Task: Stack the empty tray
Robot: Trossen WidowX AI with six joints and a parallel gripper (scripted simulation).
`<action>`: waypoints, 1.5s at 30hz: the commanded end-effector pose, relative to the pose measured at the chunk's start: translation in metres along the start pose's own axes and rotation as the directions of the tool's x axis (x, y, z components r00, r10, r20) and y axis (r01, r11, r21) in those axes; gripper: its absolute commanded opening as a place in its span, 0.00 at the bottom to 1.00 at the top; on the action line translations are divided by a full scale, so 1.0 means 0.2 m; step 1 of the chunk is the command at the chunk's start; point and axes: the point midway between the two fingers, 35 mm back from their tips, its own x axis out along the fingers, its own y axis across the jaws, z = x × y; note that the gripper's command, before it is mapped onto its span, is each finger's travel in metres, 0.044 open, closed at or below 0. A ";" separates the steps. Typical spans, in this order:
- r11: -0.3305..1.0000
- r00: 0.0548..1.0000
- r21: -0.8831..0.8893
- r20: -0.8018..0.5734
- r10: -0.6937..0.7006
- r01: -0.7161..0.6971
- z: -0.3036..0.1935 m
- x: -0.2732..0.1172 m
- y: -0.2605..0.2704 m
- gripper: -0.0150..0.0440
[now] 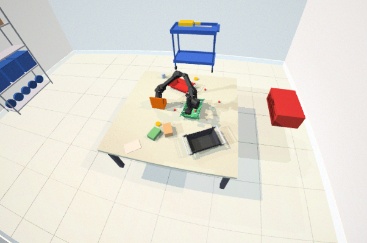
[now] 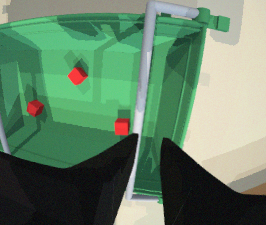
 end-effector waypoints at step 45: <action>1.000 1.000 -0.002 -0.004 0.001 -0.001 0.00 0.01 0.00 0.25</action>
